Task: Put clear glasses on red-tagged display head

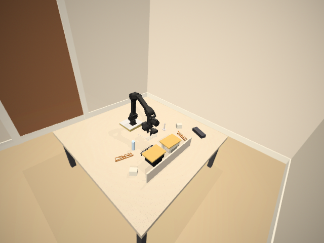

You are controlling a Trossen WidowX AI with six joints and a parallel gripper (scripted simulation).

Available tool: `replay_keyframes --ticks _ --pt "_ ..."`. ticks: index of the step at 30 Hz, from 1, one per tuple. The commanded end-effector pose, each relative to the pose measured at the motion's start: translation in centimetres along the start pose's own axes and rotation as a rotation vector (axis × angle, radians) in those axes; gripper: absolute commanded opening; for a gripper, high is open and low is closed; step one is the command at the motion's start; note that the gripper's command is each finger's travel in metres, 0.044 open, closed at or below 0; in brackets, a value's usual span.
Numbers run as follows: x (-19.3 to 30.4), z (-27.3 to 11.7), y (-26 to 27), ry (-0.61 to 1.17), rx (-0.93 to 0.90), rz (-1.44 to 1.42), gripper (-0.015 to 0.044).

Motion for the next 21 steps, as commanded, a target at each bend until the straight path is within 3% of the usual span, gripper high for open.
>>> replay_keyframes --ticks 1,3,21 --pt "0.0 -0.3 -0.6 -0.003 0.002 0.003 0.0174" --pt "0.0 -0.3 -0.6 -0.003 0.002 0.003 0.014" --pt "0.0 1.4 -0.5 -0.003 0.002 0.003 0.014"
Point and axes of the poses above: the point midway between the two fingers, 35 mm back from their tips, its own z axis out along the fingers, its own y axis across the jaws, x = y × z, the point moved 9 cm from there along -z, back along the fingers, and after that the axes turned 6 degrees about z, right-handed, at the moved point
